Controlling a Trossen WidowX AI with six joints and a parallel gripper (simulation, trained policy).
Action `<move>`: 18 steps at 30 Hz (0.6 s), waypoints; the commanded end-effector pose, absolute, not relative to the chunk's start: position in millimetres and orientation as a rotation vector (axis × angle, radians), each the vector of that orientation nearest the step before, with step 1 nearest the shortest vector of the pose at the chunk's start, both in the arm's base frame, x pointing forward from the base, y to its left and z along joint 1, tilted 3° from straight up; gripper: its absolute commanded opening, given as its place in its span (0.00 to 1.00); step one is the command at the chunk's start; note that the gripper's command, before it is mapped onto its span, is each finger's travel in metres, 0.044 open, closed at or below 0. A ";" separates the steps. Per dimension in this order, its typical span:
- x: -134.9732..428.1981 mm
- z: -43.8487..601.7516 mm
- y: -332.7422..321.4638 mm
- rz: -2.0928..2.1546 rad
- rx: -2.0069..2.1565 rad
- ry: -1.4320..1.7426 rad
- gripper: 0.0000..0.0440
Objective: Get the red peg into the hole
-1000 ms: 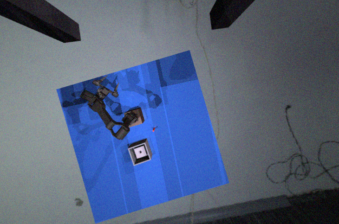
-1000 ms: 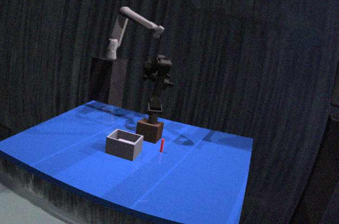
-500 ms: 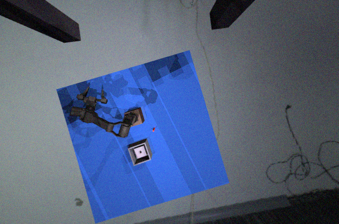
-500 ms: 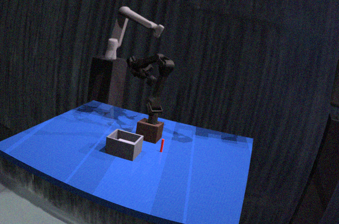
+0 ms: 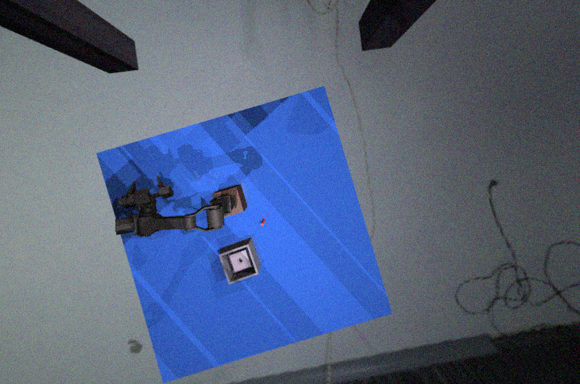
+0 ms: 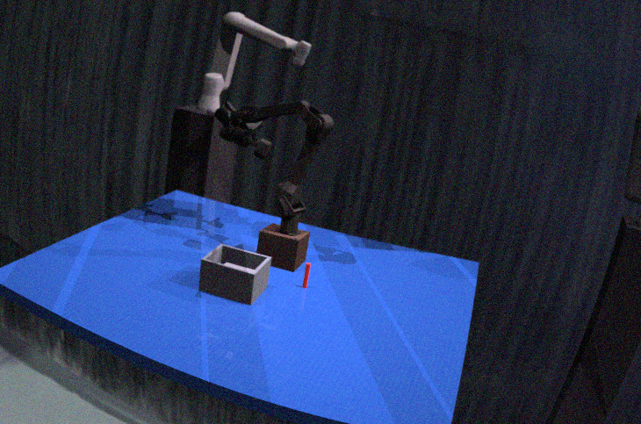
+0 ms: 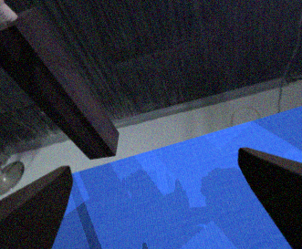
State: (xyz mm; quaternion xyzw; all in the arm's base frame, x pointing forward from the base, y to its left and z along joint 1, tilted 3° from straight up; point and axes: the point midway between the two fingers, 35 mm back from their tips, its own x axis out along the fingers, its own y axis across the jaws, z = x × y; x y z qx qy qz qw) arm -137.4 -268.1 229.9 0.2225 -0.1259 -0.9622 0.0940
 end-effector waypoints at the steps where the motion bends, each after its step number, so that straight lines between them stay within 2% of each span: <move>1: -103.4 231.1 -279.5 -2.727 0.711 -0.302 1.00; 18: 48.6 218.3 -270.3 -2.191 0.872 0.058 1.00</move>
